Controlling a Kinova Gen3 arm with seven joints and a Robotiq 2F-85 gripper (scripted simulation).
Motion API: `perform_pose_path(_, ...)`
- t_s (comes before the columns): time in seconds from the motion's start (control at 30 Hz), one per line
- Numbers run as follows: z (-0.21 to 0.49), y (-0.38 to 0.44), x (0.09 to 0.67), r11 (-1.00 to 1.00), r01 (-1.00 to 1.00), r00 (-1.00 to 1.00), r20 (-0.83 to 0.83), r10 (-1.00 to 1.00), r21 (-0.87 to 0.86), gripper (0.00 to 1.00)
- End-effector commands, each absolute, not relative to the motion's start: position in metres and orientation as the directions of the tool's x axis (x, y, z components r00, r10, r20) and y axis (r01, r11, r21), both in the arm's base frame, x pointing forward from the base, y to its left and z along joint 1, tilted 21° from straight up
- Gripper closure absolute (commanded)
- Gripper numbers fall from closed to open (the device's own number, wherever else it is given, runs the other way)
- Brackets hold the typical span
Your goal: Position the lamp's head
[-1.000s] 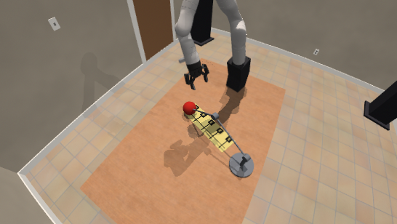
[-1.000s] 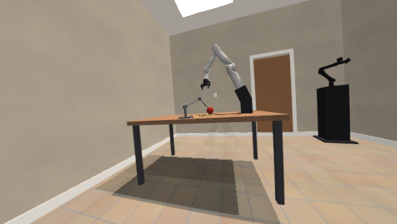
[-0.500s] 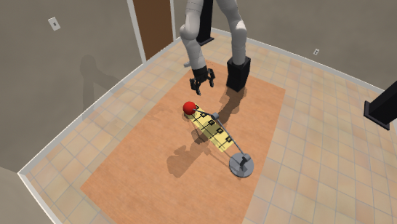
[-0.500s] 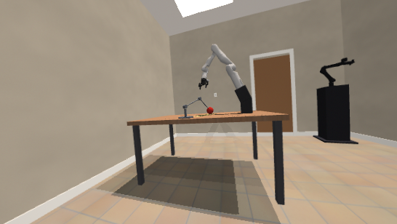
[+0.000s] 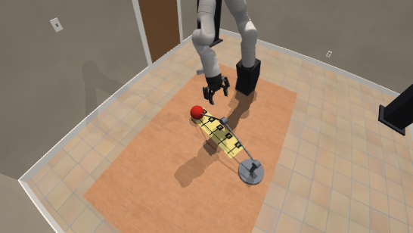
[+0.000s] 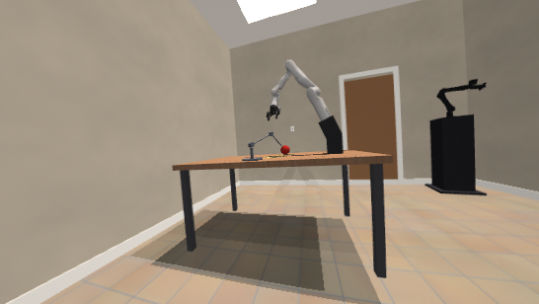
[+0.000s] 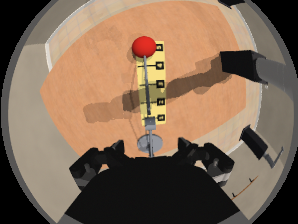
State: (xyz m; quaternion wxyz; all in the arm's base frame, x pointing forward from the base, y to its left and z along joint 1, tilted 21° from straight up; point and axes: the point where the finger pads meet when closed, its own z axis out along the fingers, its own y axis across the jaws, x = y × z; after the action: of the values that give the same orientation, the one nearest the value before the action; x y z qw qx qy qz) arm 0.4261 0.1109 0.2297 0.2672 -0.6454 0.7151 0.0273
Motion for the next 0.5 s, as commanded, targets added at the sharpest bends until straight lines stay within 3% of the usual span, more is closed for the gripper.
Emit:
perform_pose_path(0.0, 0.231, 0.131, 0.427, 0.141, -0.941, 0.000, -0.416, -0.909, -0.308, 0.00)
perform_pose_path(0.47, 0.236, 0.174, 0.438, 0.157, -0.938, -0.015, -0.418, -0.909, -0.308, 0.00)
